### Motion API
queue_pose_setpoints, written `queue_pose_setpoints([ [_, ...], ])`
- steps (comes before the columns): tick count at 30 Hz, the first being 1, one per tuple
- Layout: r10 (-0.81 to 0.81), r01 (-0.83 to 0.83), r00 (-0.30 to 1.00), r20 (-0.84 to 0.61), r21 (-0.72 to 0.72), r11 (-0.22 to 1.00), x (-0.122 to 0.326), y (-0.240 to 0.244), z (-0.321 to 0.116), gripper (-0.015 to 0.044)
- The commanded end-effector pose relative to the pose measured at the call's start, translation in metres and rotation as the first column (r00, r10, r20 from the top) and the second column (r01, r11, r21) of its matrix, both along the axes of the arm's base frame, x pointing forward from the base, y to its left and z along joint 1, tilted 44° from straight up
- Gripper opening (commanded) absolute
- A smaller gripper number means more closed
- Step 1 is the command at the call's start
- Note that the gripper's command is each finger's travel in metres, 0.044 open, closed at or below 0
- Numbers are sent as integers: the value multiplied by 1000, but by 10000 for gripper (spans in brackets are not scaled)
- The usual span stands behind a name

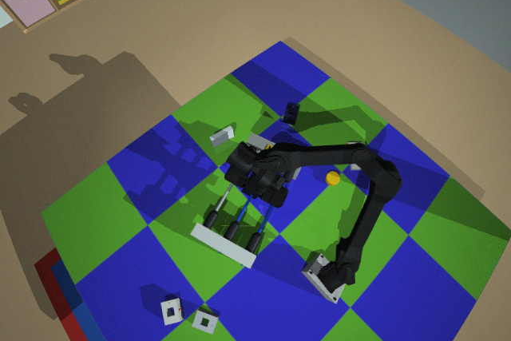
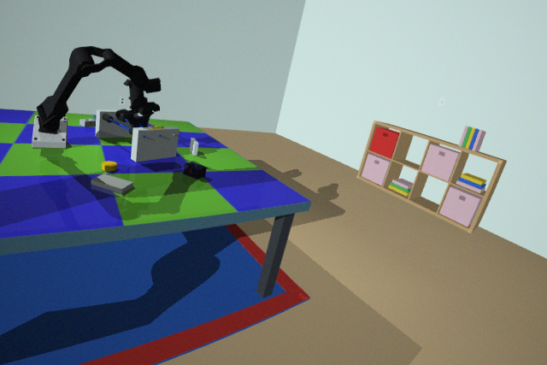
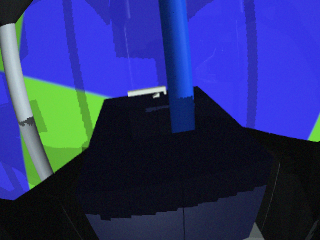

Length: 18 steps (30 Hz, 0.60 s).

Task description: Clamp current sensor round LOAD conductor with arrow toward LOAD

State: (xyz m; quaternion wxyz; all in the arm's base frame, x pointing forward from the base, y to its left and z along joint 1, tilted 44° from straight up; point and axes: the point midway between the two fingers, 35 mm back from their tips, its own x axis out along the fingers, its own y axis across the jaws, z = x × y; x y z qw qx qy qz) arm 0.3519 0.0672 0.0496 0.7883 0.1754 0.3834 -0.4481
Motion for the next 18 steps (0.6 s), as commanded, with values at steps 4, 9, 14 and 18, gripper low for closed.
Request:
queue_pose_setpoints([
  [4,4,-4,1000,4,2,1000,1,0,0,0],
  [9,4,-4,1000,4,2,1000,1,0,0,0],
  [14,-35,34,999,-34,-18,999,0,-1,-1,0],
  [18,-97,92,991,-89,-59,994,-2,-2,-2,0],
])
